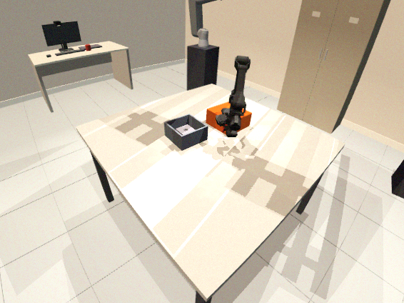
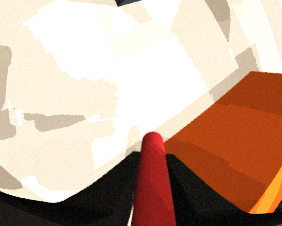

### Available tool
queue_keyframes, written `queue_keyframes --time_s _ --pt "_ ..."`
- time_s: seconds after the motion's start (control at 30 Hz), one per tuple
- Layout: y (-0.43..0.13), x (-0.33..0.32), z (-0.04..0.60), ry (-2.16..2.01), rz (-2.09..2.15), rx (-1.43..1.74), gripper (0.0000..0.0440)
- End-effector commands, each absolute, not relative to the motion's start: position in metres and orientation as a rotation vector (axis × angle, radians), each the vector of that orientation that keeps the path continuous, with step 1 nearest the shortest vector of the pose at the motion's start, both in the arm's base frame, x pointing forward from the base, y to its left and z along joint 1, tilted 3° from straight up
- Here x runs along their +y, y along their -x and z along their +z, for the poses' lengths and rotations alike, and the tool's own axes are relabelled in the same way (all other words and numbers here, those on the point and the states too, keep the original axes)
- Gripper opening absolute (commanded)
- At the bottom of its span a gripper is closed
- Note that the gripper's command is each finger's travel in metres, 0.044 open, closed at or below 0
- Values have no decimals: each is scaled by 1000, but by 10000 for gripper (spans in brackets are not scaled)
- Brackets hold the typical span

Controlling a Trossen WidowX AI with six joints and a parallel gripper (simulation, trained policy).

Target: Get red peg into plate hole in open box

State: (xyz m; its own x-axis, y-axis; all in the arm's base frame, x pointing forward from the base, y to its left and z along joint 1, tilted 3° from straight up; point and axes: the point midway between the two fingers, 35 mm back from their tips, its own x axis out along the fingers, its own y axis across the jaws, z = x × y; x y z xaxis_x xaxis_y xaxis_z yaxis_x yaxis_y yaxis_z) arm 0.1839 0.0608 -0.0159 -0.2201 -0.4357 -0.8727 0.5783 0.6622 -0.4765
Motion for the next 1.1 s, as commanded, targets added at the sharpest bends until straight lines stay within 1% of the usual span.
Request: queue_keyframes --time_s 0.0,0.57,1.07 --pt "-191 58 -5 -117 -934 1517 0" --pt "-238 29 50 -212 -1011 1403 0" --pt "-284 -27 66 -376 -1092 1308 0"
